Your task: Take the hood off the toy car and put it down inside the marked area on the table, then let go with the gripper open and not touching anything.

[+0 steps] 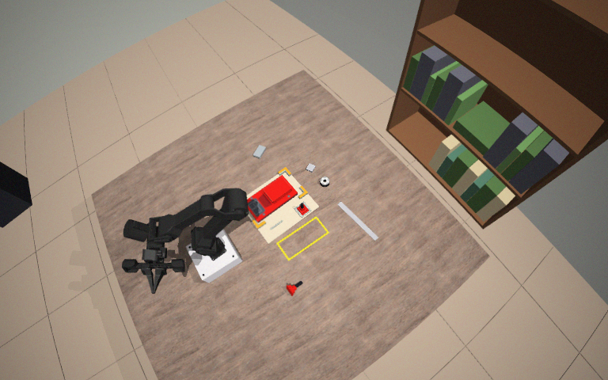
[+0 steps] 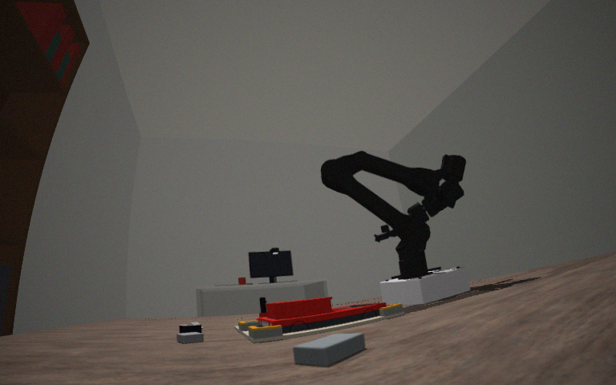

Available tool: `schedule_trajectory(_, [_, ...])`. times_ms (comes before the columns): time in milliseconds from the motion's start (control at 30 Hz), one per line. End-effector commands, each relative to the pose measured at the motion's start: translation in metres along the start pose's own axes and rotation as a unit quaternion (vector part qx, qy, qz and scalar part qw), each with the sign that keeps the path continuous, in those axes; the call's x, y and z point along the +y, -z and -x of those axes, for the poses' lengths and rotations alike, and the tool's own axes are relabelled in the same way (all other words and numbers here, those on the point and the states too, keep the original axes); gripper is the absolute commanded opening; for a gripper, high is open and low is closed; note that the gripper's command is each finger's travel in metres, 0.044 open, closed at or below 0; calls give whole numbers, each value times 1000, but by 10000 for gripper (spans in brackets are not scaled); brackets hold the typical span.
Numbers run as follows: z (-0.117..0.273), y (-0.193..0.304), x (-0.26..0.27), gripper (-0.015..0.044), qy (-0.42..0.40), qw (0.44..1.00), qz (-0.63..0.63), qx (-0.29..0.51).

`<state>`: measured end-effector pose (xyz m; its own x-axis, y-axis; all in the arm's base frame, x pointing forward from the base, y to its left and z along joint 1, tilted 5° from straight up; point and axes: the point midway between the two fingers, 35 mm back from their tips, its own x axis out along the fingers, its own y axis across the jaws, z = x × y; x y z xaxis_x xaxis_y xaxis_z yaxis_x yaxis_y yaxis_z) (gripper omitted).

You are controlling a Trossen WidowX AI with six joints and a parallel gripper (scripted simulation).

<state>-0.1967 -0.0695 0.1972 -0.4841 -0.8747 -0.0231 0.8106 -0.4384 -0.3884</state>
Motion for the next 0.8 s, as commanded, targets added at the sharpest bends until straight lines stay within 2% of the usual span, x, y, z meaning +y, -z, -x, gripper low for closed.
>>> schedule_trajectory(0, [1, 0, -1, 26, 3, 1000, -2, 2])
schedule_trajectory(233, [29, 17, -42, 210, 107, 990, -71, 65])
schedule_trajectory(533, [89, 42, -88, 440, 254, 944, -149, 146])
schedule_trajectory(767, [150, 57, -110, 440, 369, 882, -218, 194])
